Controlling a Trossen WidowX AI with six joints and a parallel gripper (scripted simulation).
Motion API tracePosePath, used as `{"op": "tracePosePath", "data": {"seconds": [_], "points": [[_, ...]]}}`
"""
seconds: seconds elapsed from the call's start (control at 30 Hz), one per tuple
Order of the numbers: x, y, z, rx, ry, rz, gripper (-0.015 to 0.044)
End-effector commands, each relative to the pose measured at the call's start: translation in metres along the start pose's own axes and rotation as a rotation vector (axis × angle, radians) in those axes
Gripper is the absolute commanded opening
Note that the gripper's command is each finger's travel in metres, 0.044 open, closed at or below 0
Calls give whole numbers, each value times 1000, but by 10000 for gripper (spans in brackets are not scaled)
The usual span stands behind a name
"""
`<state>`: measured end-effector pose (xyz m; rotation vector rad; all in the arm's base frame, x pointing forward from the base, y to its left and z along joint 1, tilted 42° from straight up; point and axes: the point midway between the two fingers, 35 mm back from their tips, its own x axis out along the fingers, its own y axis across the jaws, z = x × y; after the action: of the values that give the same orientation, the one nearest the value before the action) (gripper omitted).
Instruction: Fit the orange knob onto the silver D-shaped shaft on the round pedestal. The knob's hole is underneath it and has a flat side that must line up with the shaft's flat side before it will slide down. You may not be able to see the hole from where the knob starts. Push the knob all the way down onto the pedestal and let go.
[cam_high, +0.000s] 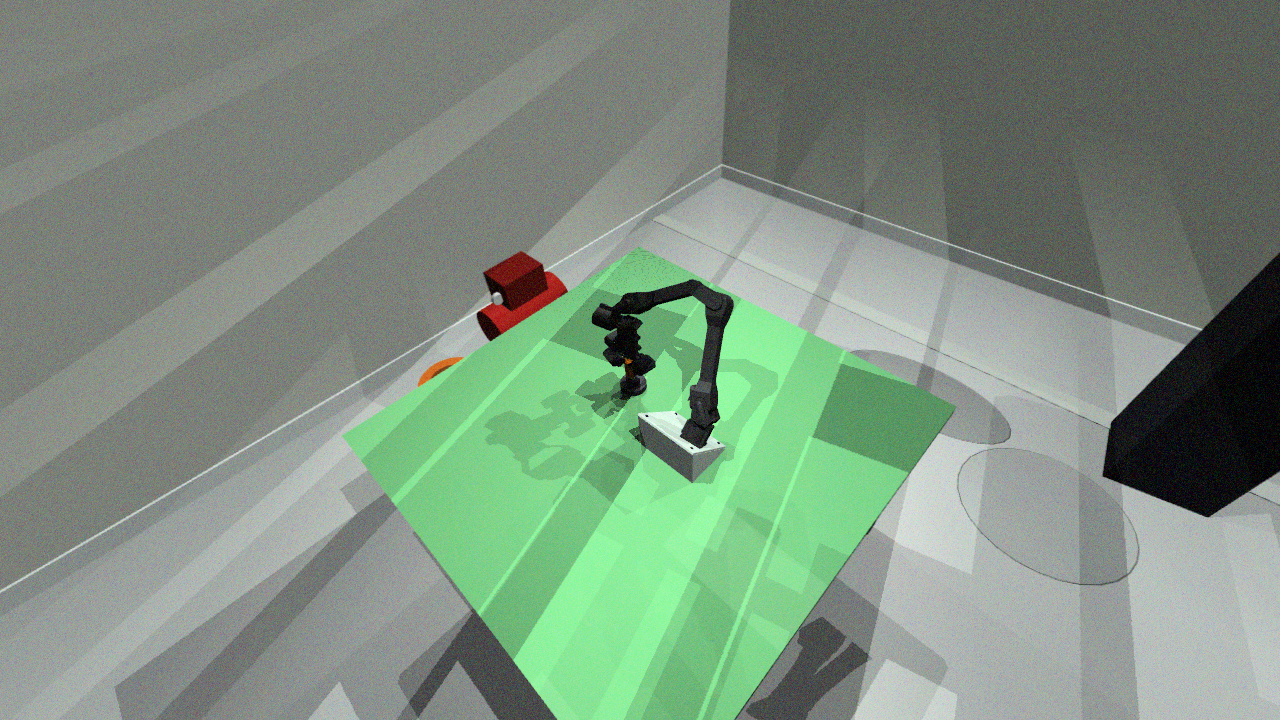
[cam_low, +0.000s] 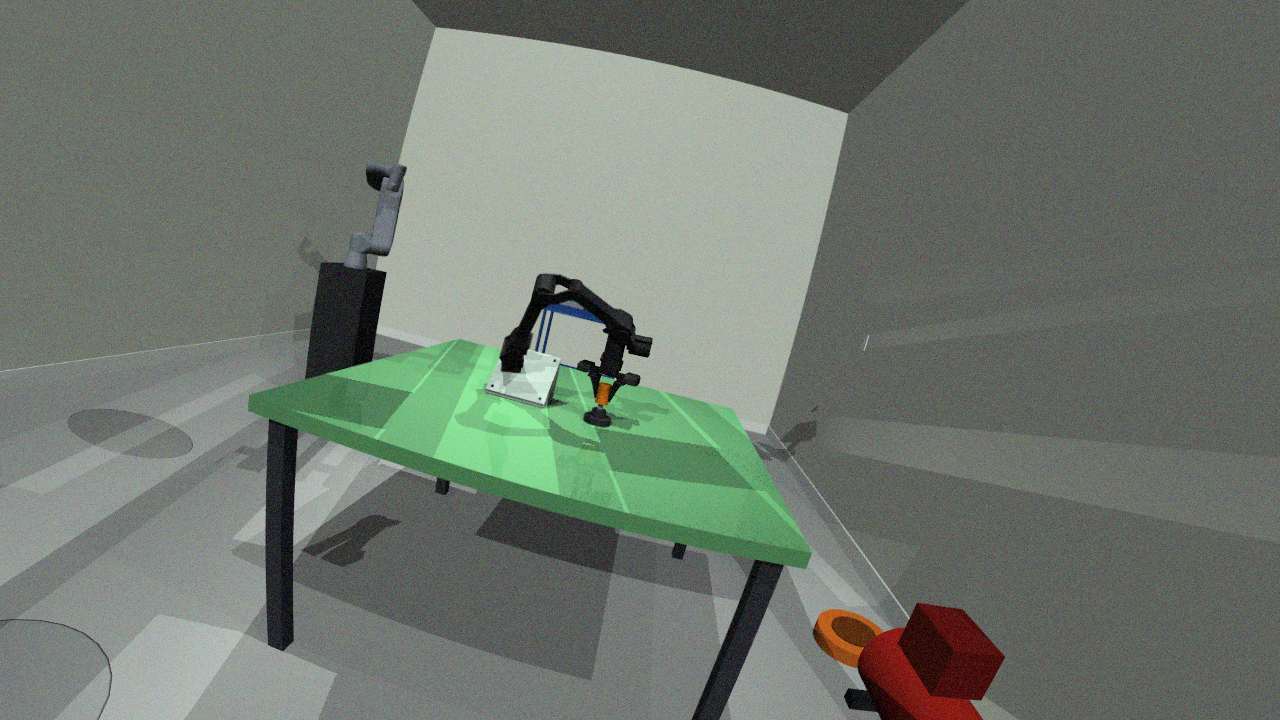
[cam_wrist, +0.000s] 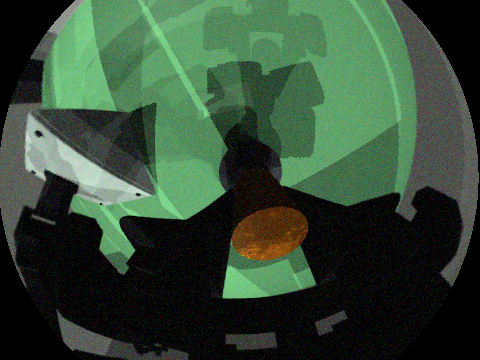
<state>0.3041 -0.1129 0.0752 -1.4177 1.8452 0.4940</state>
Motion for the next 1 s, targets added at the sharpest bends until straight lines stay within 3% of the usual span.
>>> {"op": "tracePosePath", "data": {"seconds": [0.0, 0.97], "points": [[0, -1, -1, -98, 1, -2, 0], [3, 0, 0, -98, 1, -2, 0]]}}
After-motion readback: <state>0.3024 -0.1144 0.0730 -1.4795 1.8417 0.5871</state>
